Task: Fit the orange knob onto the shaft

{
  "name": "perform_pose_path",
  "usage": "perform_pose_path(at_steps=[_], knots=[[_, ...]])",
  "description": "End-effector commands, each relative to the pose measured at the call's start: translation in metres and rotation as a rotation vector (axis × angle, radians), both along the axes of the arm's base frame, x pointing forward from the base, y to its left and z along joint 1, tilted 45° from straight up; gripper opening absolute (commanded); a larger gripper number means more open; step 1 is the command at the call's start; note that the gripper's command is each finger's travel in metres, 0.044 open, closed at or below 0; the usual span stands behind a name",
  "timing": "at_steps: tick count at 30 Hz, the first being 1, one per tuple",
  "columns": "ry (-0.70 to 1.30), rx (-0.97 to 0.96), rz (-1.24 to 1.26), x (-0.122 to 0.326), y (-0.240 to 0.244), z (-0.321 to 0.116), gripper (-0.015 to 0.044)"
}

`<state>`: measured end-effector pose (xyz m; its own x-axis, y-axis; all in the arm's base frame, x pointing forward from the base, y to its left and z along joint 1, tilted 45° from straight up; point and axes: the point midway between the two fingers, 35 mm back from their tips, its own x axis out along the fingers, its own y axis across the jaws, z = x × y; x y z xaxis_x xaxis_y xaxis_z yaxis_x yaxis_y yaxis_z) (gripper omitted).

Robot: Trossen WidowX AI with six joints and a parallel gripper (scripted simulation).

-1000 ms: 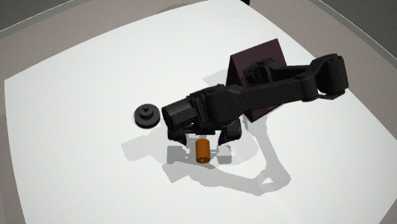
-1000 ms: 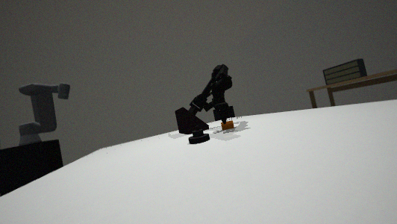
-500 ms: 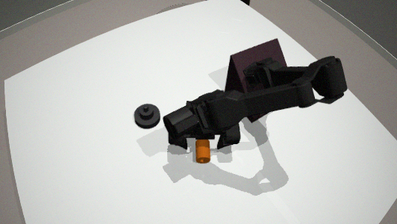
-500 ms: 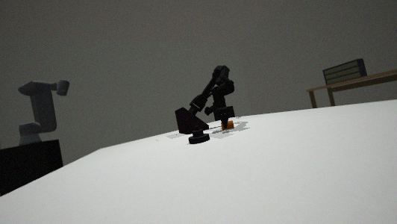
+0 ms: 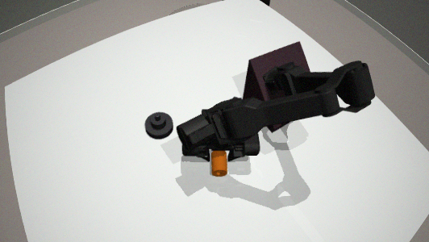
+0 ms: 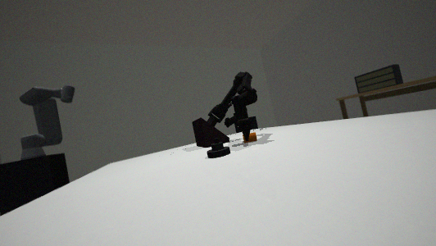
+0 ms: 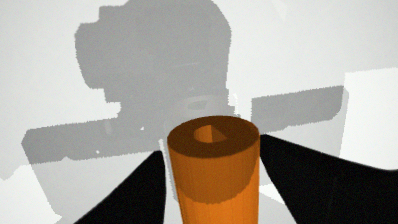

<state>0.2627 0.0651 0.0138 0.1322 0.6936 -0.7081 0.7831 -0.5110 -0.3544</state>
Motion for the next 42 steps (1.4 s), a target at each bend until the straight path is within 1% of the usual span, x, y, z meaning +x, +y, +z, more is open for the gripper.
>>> perform_pose_path(at_steps=[1,8,14,42], knots=[[0.001,0.004,-0.003,0.0,0.0,0.0,0.0227],[0.001,0.004,-0.003,0.0,0.0,0.0,0.018],[0.017,-0.024,0.011,0.001,0.0,0.002,0.018],[0.251,-0.386,0.177,0.015,0.003,0.029,0.018]])
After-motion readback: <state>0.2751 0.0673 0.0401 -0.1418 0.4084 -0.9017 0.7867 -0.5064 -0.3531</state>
